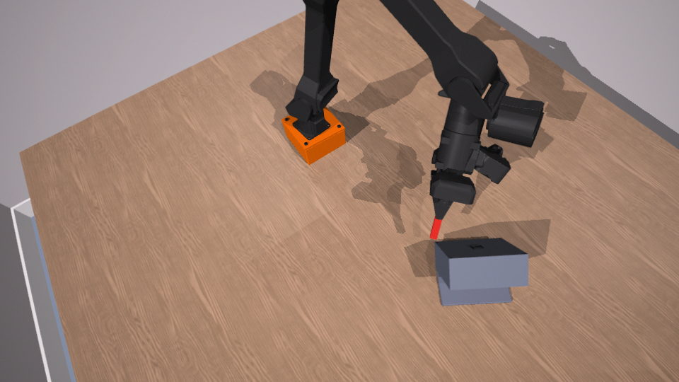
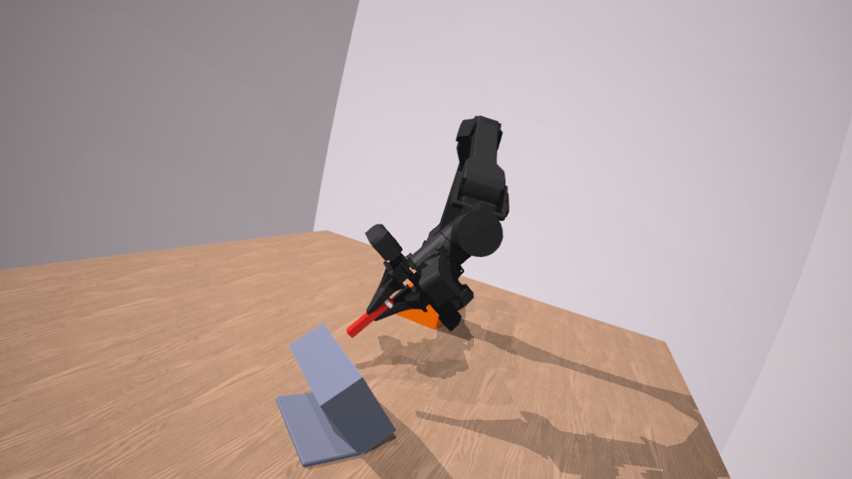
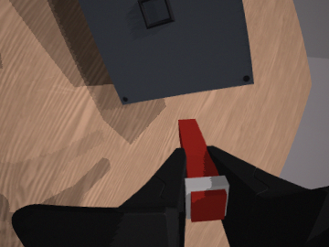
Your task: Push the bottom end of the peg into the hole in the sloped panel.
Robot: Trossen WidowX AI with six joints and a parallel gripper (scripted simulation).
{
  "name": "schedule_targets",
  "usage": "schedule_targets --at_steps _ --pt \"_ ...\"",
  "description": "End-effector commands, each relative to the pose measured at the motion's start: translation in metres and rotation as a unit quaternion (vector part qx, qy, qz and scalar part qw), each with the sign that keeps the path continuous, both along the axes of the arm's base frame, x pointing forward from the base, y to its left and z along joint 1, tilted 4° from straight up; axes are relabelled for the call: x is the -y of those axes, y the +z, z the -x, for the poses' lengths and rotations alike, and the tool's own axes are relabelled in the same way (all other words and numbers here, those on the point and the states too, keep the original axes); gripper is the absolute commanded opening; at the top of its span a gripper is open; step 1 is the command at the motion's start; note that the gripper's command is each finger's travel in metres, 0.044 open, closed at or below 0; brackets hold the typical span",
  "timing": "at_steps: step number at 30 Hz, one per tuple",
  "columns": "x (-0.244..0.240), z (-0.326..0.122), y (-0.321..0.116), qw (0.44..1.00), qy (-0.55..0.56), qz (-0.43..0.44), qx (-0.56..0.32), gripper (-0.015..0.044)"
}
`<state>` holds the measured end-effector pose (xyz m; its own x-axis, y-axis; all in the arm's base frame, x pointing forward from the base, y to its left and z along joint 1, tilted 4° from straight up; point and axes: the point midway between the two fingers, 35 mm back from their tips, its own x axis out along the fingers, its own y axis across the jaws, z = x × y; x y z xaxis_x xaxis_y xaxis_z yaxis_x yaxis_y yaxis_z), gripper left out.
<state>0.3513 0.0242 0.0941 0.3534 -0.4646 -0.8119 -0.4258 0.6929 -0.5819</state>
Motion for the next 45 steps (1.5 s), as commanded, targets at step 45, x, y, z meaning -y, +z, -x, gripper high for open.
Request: schedule_targets --at_steps 45 --pt "-0.062 0.006 0.015 0.99 0.099 0.071 0.07 0.0"
